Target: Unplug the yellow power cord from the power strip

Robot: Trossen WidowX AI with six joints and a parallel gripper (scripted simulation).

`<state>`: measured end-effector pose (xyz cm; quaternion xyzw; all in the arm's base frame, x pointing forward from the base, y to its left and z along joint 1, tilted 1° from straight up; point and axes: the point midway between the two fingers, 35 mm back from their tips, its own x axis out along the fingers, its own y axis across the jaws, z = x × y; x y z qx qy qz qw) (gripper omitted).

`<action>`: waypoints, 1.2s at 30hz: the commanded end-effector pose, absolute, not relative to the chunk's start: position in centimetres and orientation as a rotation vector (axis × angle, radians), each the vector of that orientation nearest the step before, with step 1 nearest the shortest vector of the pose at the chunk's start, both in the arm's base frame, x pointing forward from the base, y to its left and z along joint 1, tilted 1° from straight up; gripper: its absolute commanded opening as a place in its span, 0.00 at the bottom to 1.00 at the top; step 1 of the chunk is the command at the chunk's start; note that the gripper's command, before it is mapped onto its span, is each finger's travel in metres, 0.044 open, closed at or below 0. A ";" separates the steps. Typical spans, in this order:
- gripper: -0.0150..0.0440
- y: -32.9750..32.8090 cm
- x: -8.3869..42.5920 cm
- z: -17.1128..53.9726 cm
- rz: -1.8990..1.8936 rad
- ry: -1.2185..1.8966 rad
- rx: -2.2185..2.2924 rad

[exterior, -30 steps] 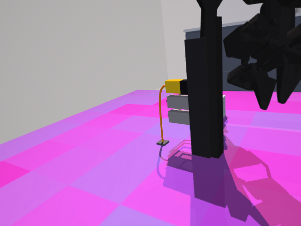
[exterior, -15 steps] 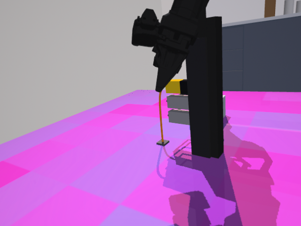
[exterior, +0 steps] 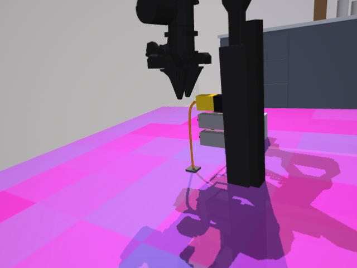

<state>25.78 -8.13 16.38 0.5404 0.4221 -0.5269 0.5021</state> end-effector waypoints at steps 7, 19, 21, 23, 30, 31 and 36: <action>0.53 -8.0 23.7 16.6 -1.342 1.055 1.379; 0.53 -6.5 24.1 16.5 -1.341 1.056 1.381; 0.53 -6.2 24.2 16.5 -1.341 1.056 1.381; 0.53 -5.9 24.2 16.5 -1.341 1.056 1.381; 0.53 -4.7 24.4 16.5 -1.340 1.057 1.382; 0.53 -4.6 24.4 16.5 -1.340 1.057 1.382; 0.53 -4.0 24.5 16.5 -1.340 1.058 1.383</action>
